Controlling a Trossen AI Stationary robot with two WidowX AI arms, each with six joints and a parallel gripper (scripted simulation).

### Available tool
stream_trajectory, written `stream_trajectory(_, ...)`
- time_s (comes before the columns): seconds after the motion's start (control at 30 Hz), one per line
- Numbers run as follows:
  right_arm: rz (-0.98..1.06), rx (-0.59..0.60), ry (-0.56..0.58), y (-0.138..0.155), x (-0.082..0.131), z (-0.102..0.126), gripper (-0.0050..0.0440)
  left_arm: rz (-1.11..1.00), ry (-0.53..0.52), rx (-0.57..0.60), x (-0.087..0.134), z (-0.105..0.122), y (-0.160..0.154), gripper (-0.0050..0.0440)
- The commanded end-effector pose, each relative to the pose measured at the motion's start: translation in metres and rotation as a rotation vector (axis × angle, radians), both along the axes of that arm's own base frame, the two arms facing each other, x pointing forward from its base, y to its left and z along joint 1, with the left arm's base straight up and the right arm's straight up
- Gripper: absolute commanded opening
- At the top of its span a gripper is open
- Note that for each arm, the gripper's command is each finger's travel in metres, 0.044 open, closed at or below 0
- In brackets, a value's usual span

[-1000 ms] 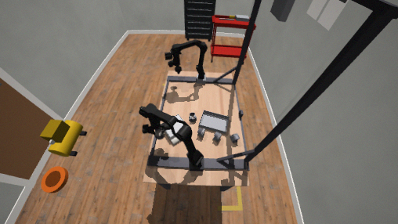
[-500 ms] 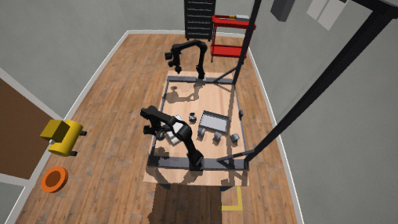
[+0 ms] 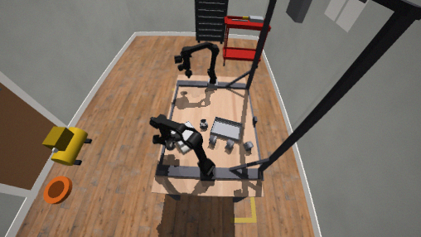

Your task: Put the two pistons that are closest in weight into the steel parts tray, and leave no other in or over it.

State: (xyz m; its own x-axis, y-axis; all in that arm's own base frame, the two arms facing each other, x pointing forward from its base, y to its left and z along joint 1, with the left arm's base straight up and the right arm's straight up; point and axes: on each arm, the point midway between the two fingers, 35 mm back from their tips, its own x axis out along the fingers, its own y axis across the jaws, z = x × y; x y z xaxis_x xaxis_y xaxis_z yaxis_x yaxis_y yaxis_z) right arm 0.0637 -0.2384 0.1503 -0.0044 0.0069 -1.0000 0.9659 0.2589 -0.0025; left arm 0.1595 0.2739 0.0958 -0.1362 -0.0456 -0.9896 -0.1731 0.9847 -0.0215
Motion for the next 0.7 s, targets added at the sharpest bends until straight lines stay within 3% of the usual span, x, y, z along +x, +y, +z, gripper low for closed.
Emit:
stream_trajectory(0.0, -0.001, -0.030, -0.011, -0.005, 0.001, 0.008, 0.0400, 0.001, -0.018, 0.039, 0.000, 0.007, 0.005, 0.0158)
stream_trajectory(0.67, -0.001, -0.030, -0.011, -0.005, 0.001, 0.008, 0.0400, 0.001, -0.010, 0.026, -0.002, -0.028, 0.004, 0.0158)
